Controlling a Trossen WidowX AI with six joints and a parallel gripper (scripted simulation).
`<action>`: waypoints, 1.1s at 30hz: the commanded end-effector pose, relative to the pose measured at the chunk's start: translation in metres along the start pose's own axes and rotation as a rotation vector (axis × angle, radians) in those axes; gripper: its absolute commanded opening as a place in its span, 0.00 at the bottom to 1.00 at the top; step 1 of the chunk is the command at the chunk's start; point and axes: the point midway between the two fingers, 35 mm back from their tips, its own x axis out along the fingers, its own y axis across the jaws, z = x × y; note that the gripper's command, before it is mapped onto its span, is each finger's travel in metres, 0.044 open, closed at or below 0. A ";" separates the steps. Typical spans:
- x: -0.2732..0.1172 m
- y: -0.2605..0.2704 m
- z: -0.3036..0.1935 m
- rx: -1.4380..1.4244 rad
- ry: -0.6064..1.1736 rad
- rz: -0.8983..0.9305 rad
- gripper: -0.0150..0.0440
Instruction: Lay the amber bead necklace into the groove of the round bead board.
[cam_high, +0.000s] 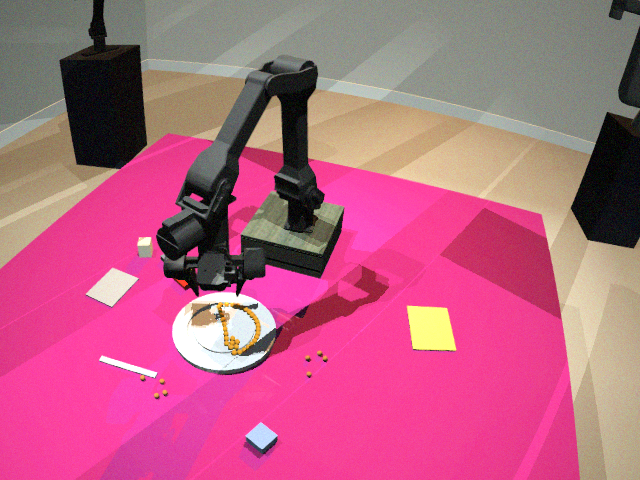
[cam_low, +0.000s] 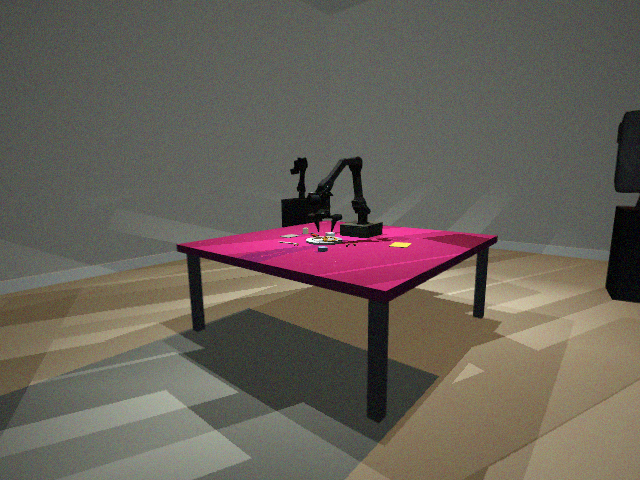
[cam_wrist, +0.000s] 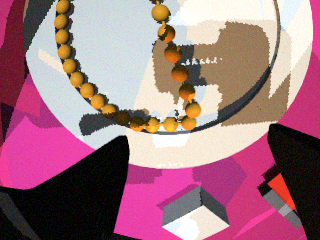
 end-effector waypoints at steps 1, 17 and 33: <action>-0.009 0.001 0.004 -0.018 -0.006 0.000 0.56; 0.009 0.000 0.004 -0.013 -0.006 -0.003 0.46; 0.031 0.001 0.004 -0.018 -0.006 0.000 0.46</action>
